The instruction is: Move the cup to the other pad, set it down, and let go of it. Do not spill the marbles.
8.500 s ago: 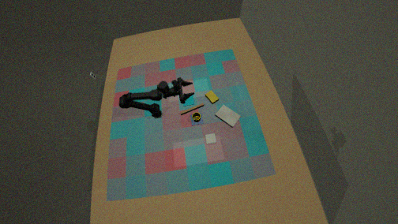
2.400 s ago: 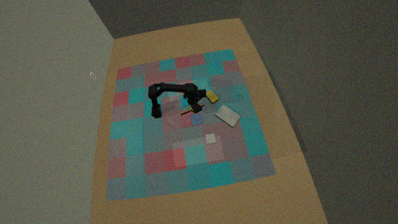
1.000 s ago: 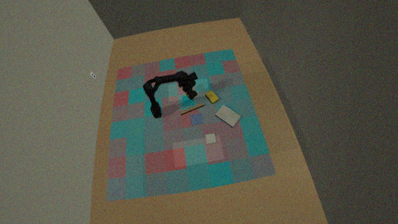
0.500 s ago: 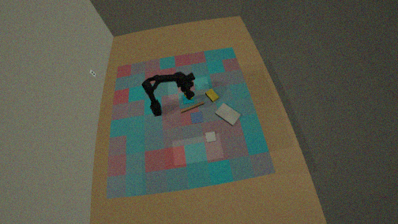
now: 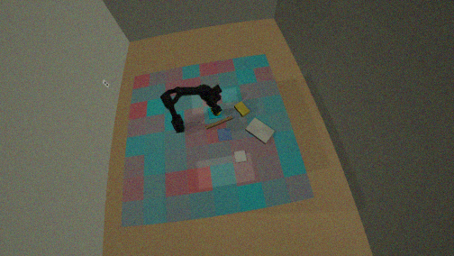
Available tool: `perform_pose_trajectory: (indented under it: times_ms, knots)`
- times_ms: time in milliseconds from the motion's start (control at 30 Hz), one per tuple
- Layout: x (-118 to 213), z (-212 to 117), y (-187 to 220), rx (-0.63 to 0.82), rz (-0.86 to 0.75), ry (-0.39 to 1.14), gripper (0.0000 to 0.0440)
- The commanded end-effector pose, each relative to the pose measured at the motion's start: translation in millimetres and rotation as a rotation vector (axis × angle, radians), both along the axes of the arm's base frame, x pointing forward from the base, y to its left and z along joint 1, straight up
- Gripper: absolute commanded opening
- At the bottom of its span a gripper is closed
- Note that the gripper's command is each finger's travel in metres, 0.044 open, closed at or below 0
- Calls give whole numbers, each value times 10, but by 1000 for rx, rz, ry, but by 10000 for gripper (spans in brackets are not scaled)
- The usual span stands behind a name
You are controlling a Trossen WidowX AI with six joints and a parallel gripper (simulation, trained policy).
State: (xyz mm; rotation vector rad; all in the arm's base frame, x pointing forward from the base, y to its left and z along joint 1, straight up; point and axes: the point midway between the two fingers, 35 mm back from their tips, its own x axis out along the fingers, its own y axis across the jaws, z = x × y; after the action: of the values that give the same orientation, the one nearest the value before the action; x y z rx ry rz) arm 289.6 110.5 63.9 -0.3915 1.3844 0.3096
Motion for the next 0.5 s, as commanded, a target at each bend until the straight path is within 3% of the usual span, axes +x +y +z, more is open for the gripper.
perform_pose_trajectory:
  times_ms: [0,467]
  knots:
    - [28,55,17,29,-12,-26,159]
    - [-64,308,6,98,-15,-75,191]
